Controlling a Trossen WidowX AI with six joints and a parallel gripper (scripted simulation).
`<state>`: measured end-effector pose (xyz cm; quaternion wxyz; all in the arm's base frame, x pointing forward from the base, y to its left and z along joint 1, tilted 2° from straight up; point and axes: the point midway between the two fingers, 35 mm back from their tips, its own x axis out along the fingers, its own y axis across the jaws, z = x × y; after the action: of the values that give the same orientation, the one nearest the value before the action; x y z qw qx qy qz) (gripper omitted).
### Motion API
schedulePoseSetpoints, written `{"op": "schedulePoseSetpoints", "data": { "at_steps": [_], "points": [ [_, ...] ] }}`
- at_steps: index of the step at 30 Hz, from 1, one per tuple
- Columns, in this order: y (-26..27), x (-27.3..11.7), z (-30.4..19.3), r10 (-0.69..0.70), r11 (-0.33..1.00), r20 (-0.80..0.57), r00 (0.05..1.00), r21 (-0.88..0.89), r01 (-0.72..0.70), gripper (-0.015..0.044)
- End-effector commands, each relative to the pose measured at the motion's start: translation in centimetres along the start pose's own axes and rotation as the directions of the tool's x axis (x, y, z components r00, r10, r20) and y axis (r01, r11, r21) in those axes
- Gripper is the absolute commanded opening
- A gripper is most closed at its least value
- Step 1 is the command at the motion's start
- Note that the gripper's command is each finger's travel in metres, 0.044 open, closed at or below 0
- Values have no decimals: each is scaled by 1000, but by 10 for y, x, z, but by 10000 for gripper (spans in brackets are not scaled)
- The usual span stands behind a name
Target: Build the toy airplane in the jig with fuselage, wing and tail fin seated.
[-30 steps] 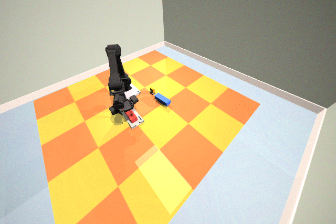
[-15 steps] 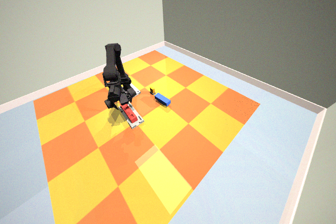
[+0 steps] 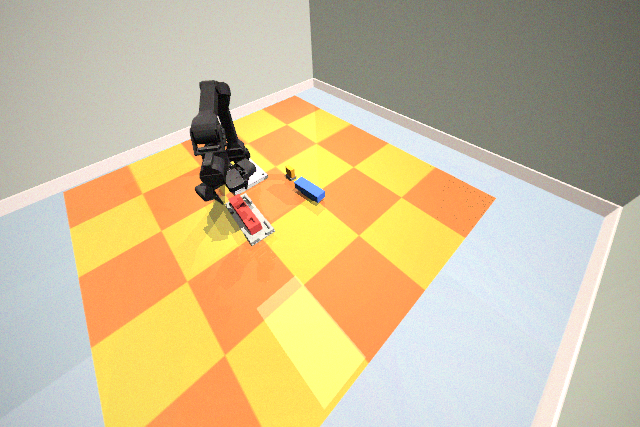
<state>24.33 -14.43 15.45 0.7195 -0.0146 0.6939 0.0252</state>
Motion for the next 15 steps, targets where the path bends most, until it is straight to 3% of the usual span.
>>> {"op": "schedulePoseSetpoints", "data": {
  "at_steps": [1,6,15],
  "points": [
    [0,-1,0,1,1000,1,1000,-31,-1,440],
    [38,1,35,3,1000,2,1000,-31,-3,440],
    [166,6,90,12,999,7,1000,-31,-12,440]
  ]
}}
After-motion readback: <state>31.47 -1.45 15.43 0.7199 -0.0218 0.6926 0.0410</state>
